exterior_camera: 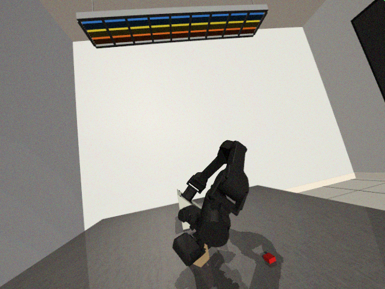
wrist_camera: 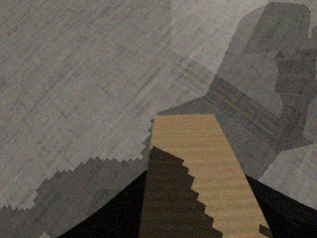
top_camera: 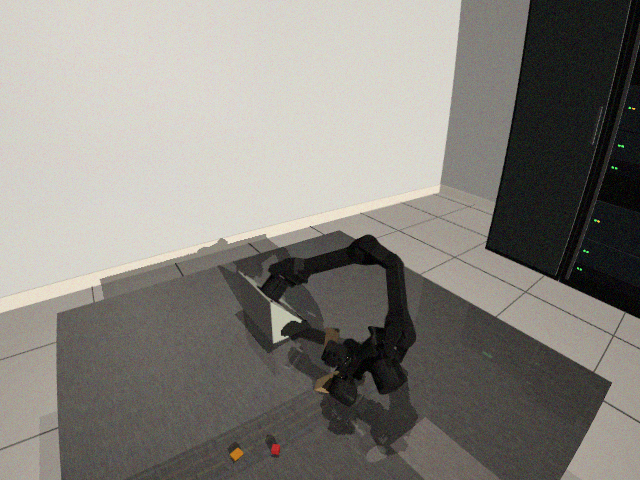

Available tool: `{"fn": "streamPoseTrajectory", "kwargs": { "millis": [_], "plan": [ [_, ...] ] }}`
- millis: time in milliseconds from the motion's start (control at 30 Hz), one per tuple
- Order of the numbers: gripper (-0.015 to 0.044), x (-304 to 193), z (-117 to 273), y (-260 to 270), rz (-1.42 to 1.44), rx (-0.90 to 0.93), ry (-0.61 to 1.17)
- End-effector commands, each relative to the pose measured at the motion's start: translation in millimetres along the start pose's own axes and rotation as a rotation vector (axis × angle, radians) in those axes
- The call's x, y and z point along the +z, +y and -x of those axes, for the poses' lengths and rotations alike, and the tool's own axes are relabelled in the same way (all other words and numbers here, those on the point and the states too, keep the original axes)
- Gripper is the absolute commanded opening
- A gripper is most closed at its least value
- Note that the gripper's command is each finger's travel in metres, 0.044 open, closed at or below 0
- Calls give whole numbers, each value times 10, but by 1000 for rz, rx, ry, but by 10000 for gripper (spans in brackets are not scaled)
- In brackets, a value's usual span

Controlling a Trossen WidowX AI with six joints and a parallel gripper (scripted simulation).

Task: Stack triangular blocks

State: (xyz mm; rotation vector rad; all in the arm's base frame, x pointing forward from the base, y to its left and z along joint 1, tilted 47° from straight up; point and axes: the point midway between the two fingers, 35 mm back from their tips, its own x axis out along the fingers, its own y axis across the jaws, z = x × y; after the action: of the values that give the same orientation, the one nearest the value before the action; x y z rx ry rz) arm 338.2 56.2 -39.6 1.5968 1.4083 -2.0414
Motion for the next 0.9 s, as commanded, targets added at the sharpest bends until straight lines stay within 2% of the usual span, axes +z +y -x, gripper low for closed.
{"fn": "streamPoseTrajectory", "kwargs": {
  "millis": [0, 133, 267, 533, 867],
  "plan": [
    [131, -7, -3, -3, -4, -1, 3],
    [105, -7, -3, -3, -4, -1, 3],
    [0, -2, 3, -2, -3, -1, 2],
    [0, 30, 23, 0, -2, 0, 29],
    [0, 206, 54, 4, -5, 0, 287]
  ]
}}
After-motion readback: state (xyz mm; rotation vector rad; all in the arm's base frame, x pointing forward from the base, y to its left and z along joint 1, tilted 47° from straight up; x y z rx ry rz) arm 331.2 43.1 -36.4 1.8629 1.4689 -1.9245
